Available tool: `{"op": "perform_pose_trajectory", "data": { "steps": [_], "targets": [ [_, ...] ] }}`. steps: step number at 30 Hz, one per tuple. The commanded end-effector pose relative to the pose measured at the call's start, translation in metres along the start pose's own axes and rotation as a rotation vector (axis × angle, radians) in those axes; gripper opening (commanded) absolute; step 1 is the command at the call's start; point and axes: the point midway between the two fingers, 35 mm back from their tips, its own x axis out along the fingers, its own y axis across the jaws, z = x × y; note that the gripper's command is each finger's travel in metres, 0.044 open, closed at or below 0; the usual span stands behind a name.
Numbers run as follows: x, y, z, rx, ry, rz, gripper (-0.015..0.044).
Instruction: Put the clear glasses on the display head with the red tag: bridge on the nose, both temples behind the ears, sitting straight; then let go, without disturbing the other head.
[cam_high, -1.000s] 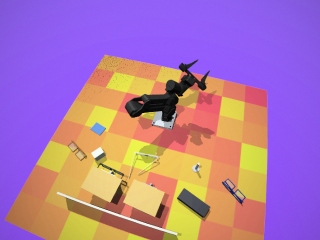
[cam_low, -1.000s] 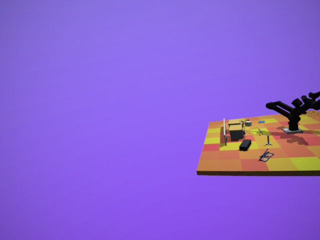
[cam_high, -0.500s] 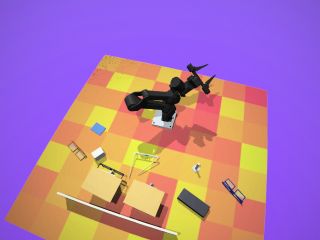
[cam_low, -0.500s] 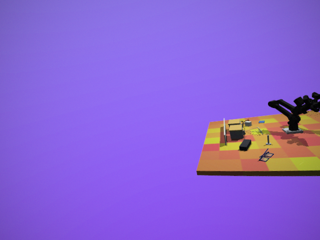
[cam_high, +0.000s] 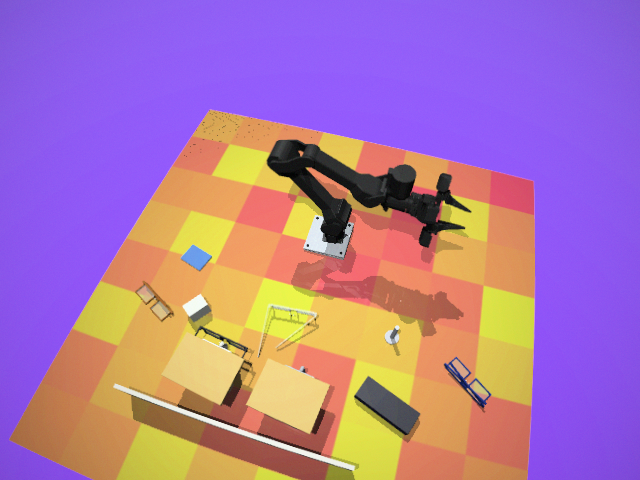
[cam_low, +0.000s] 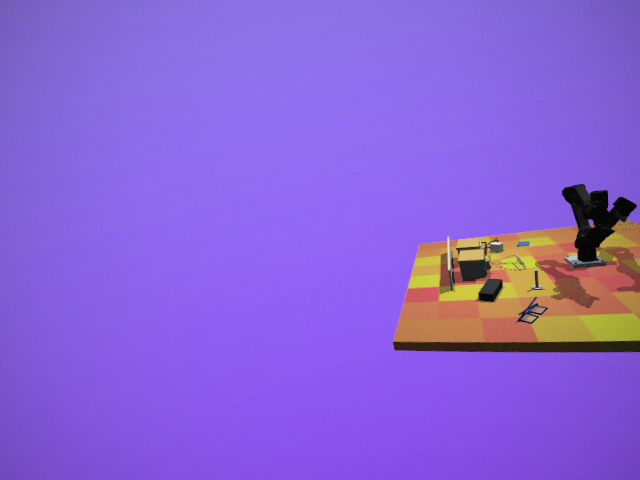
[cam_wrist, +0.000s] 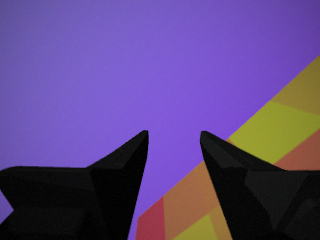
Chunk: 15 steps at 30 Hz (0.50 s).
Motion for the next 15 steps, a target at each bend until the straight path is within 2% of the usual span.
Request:
{"op": "perform_pose_trajectory", "data": {
  "steps": [1, 8, 15],
  "targets": [
    [0.012, -0.054, 0.034, 0.048, -0.035, -0.236, 0.02],
    [-0.011, -0.157, 0.095, 0.193, -0.107, -0.66, 0.02],
    [-0.087, -0.246, 0.141, 0.42, -0.223, -1.04, 0.02]
  ]
}}
